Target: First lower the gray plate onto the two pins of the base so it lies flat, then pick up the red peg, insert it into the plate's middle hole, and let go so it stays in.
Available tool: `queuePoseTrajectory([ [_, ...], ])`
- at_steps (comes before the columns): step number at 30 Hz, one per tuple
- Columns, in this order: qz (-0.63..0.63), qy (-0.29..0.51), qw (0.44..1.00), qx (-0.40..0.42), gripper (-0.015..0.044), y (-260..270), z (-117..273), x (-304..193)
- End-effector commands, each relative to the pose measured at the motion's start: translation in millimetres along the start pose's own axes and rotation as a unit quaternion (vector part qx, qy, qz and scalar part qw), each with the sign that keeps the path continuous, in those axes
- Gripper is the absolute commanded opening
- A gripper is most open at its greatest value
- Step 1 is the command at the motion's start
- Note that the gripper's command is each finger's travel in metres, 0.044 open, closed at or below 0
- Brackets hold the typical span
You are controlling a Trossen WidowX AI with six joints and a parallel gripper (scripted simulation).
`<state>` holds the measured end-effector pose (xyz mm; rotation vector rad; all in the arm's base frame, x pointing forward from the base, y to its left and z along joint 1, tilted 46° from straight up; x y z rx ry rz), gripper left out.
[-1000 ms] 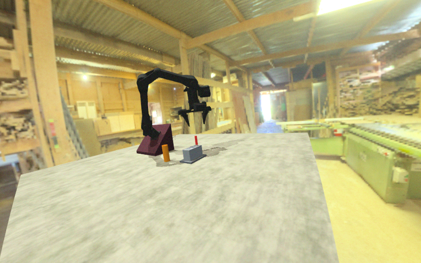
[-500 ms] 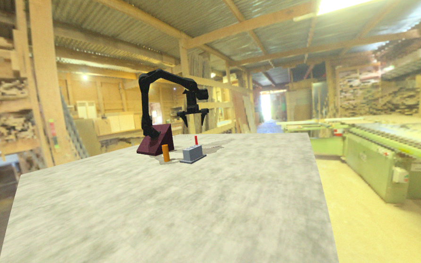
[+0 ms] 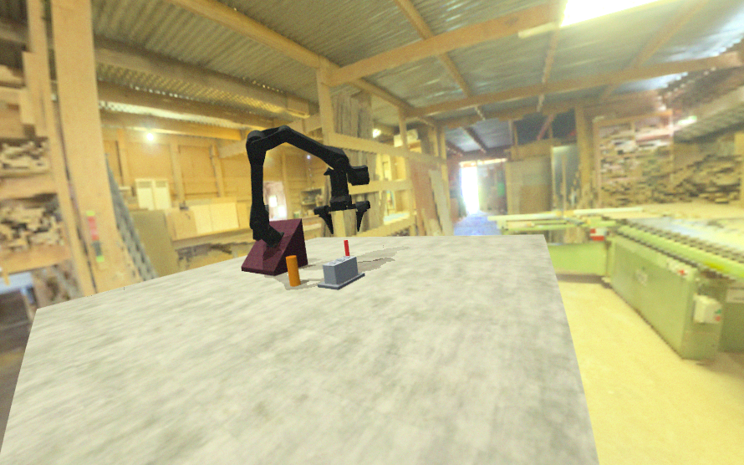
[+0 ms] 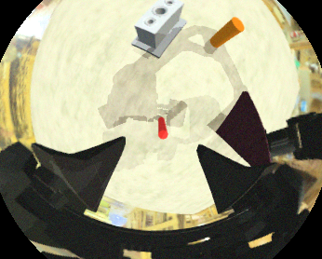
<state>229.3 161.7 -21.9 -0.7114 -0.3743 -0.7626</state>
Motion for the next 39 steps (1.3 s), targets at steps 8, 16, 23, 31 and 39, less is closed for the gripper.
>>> queuePoseTrajectory([
  [8,0.003,-0.003,1.000,-0.003,0.0440,-1,-18,0],
  [16,0.003,-0.003,1.000,-0.003,0.0440,0,-32,0],
  [23,0.003,-0.003,1.000,-0.003,0.0440,0,-43,0],
  [31,0.003,-0.003,1.000,-0.004,0.0440,-1,-56,0],
  [39,0.003,-0.004,1.000,-0.004,0.0440,-1,-67,0],
])
Point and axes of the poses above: the point midway between the two fingers, 35 mm back from their tips, its own z axis back along the fingers, its own y axis across the jaws, x = y × z, the point moved 5 cm from there along z, back along the fingers, and after that the axes turned 15 degrees about z, right-handed, at the moved point
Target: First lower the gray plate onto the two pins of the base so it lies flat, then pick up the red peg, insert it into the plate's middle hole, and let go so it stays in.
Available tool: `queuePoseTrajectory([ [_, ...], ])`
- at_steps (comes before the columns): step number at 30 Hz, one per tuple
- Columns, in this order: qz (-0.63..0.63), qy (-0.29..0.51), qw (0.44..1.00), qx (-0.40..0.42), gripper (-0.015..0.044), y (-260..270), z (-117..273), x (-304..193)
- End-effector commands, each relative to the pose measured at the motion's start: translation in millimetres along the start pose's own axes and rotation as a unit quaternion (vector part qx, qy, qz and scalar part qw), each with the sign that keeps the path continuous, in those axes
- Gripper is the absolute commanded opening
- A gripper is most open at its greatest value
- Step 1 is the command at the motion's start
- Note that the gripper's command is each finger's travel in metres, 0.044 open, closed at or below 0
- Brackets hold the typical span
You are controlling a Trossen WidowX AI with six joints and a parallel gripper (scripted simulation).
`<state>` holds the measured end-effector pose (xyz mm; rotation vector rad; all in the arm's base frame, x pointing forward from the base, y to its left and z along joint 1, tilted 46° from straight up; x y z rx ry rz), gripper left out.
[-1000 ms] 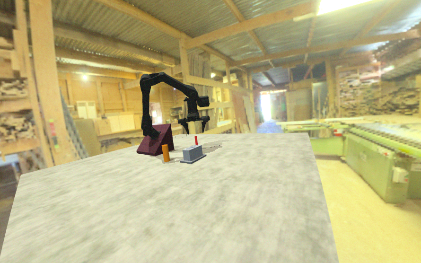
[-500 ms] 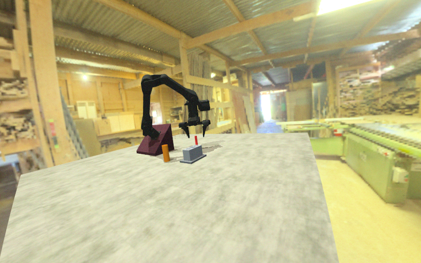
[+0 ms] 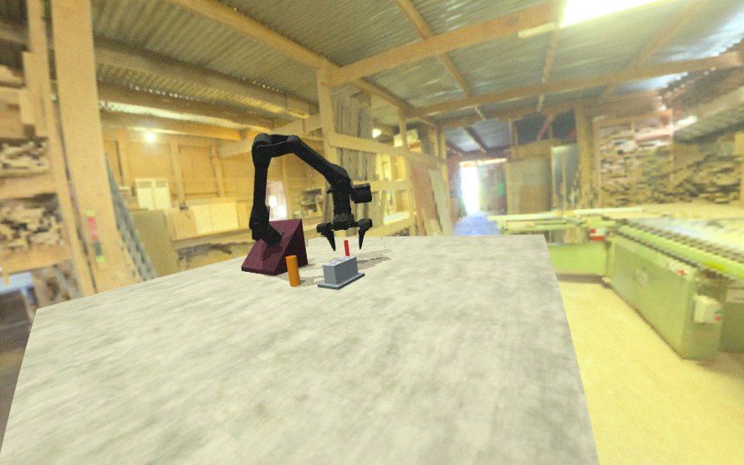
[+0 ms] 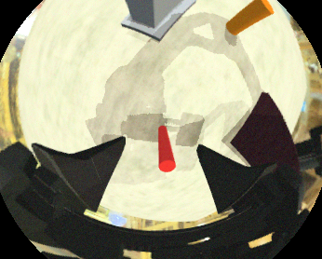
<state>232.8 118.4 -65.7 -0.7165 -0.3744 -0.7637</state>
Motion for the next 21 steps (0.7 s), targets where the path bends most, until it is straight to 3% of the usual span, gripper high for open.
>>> queuePoseTrajectory([
  [1,0.004,-0.003,1.000,-0.002,0.0414,-1.5,-4.9,-0.1],
  [16,0.004,-0.003,1.000,-0.002,0.0020,-1.5,-4.9,-0.1],
  [21,0.004,-0.003,1.000,-0.002,0.0000,-1.5,-4.9,-0.1],
])
Point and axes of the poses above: the point midway between the two fingers, 35 mm back from their tips, its own z axis back along the fingers, its own y axis across the jaws, x = y × z, the point moved 5 cm from there along z, back along the fingers, and after that the axes turned 15 degrees about z, right-handed, at the moved point
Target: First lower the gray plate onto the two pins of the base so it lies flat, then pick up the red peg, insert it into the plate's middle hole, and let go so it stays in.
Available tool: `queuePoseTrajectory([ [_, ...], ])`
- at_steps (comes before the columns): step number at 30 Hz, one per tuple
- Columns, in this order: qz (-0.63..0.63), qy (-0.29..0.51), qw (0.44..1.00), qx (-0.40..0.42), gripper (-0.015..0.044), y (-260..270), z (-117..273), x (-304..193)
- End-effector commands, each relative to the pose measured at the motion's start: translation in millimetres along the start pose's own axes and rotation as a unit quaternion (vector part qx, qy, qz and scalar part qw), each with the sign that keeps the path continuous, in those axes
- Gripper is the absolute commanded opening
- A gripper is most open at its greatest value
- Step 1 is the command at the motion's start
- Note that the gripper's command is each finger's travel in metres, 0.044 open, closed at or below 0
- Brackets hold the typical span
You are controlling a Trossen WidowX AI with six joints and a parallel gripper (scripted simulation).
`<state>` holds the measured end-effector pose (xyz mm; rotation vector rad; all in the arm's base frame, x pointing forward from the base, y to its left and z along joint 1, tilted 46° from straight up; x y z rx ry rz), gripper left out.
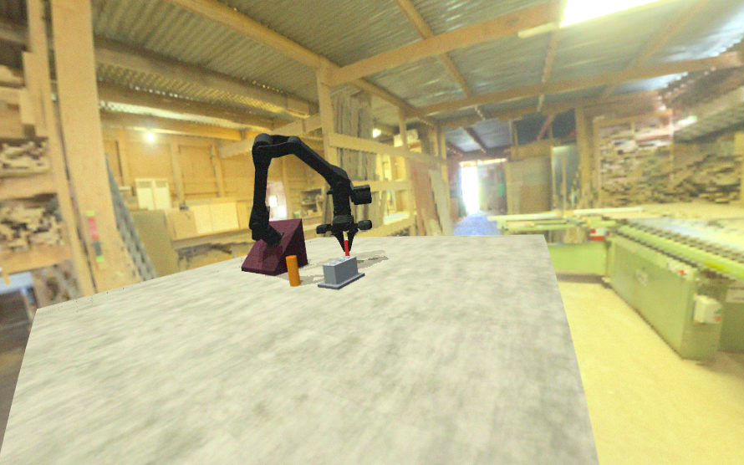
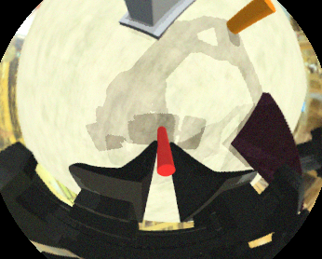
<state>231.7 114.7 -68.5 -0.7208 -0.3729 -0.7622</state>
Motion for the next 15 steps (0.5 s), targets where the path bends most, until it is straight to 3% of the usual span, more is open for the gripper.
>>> queuePoseTrajectory([
  [1,0.002,-0.003,1.000,0.000,0.0000,0,0,0],
  [15,0.003,-0.001,1.000,0.002,0.0000,4,25,1],
])
Point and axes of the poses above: the point midway between the two fingers, 35 mm back from their tips, its own z axis back along the fingers, its own y axis across the jaws, x = y × z, the point moved 5 cm from there along z, back along the fingers, and after that the axes turned 15 degrees about z, right-handed, at the moved point
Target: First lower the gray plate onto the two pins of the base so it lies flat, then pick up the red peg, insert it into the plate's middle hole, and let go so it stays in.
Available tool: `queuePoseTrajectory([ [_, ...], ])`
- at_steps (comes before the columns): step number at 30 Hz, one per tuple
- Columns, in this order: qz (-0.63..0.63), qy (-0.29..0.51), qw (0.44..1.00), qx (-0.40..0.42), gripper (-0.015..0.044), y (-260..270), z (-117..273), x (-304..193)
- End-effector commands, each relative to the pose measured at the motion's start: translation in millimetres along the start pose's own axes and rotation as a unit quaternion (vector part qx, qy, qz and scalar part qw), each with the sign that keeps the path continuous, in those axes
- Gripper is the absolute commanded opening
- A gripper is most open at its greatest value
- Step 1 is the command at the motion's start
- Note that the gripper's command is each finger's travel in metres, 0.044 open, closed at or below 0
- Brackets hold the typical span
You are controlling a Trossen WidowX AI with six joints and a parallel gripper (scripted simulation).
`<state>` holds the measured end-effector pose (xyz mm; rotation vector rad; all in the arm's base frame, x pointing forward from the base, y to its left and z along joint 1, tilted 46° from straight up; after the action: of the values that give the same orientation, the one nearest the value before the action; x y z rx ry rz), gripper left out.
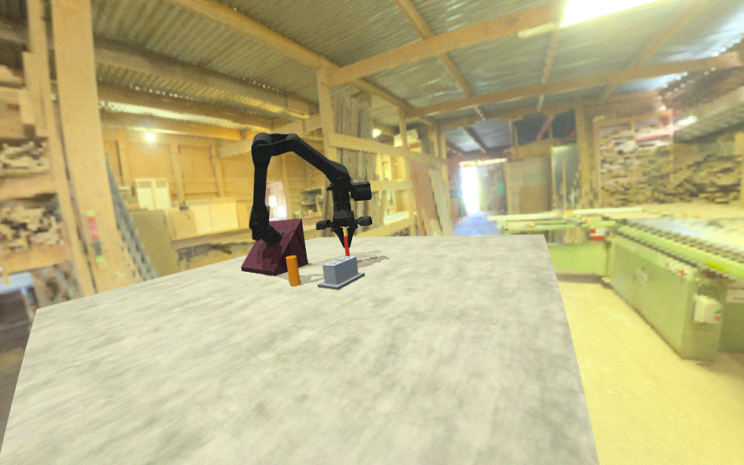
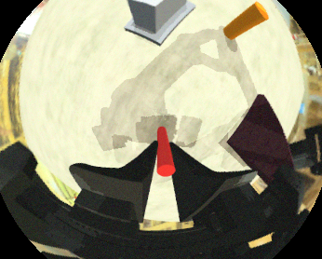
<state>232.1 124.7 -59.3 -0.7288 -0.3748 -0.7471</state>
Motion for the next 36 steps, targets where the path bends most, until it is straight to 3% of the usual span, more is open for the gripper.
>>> queuePoseTrajectory([
  [1,-0.004,0.003,1.000,0.003,0.0000,3,14,0],
  [19,-0.004,0.004,1.000,0.003,0.0000,6,71,2],
  [20,0.000,0.001,1.000,0.002,0.0000,5,58,2],
  [36,0.001,0.006,1.000,0.008,0.0000,9,63,44],
])
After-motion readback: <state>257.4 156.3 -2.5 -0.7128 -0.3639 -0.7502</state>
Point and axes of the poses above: the point midway between the two fingers, 35 mm back from their tips, its own z axis back along the fingers, its own y axis across the jaws, x = y × z, the point moved 5 cm from there along z, back along the fingers, and after that the axes turned 15 degrees about z, right-handed, at the moved point
